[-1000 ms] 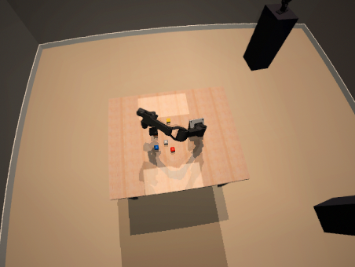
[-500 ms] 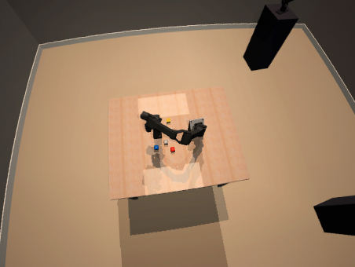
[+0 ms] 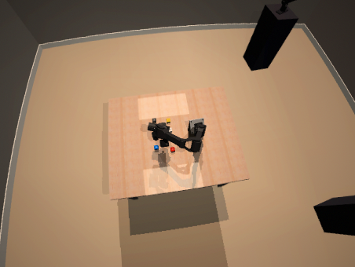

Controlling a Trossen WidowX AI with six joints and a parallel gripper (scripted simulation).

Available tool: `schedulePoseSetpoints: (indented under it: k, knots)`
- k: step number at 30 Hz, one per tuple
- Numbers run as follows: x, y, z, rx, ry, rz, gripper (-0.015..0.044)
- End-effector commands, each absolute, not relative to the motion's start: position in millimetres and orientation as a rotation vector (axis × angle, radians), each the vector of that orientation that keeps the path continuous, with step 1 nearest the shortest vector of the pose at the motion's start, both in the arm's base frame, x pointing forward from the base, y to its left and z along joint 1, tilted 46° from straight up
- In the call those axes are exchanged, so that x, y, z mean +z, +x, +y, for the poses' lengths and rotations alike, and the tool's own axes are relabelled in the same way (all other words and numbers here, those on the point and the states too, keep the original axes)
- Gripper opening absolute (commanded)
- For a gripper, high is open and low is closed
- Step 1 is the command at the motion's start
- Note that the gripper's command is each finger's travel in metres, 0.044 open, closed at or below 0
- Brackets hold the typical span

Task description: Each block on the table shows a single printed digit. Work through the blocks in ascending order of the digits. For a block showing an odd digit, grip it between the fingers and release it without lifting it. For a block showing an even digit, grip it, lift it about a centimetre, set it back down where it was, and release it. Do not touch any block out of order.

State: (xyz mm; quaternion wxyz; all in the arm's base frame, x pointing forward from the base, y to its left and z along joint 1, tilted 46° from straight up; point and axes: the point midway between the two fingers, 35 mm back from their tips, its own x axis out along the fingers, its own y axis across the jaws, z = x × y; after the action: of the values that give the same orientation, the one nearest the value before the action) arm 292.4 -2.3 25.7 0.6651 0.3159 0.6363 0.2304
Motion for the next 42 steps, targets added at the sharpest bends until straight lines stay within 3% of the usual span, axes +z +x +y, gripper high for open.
schedulePoseSetpoints:
  k: [1, 4, 30, 40, 42]
  knots:
    - [2, 288, 28, 0.533, 0.726, 1.454, 0.033]
    - [2, 288, 28, 0.533, 0.726, 1.454, 0.04]
    - [-23, 290, 54, 0.534, 0.727, 1.454, 0.04]
    - [-23, 290, 54, 0.534, 0.727, 1.454, 0.0138]
    - [-23, 290, 54, 0.534, 0.727, 1.454, 0.012]
